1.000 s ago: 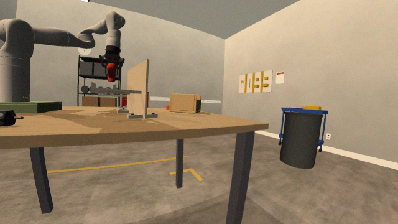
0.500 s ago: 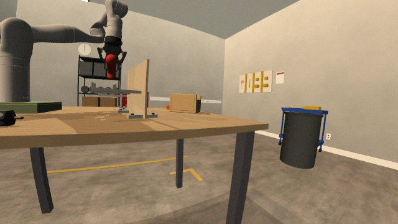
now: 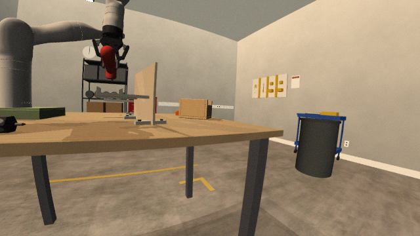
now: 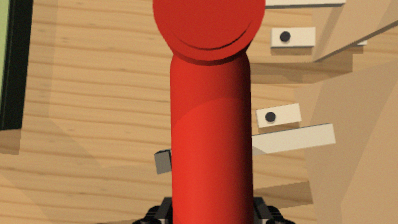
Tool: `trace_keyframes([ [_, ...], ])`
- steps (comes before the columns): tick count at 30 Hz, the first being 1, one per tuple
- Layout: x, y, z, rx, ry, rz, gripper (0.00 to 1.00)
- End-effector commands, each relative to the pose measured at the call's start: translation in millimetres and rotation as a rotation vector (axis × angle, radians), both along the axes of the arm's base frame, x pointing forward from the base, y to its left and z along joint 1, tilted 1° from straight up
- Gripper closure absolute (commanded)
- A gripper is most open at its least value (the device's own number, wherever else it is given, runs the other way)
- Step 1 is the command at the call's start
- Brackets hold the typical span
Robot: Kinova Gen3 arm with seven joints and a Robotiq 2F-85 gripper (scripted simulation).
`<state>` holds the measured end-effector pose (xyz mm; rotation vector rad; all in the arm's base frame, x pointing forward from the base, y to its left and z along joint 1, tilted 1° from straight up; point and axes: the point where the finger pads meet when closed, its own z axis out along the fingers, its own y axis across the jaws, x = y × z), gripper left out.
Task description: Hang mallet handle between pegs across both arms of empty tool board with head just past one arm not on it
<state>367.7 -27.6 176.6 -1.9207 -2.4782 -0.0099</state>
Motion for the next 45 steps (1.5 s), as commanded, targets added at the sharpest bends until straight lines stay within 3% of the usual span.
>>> trace_keyframes([
  [1,-3.0,-15.7,0.4,0.000,0.001,-0.009,0.90],
  [23,-1.0,-15.9,-0.3,0.000,0.002,0.154,0.90],
  [28,-1.2,-15.7,-11.9,0.001,0.001,0.153,0.90],
  [37,-2.4,-16.1,-78.4,0.000,0.001,0.152,0.90],
  [45,-2.8,-16.2,-84.6,0.000,0.001,0.152,0.90],
])
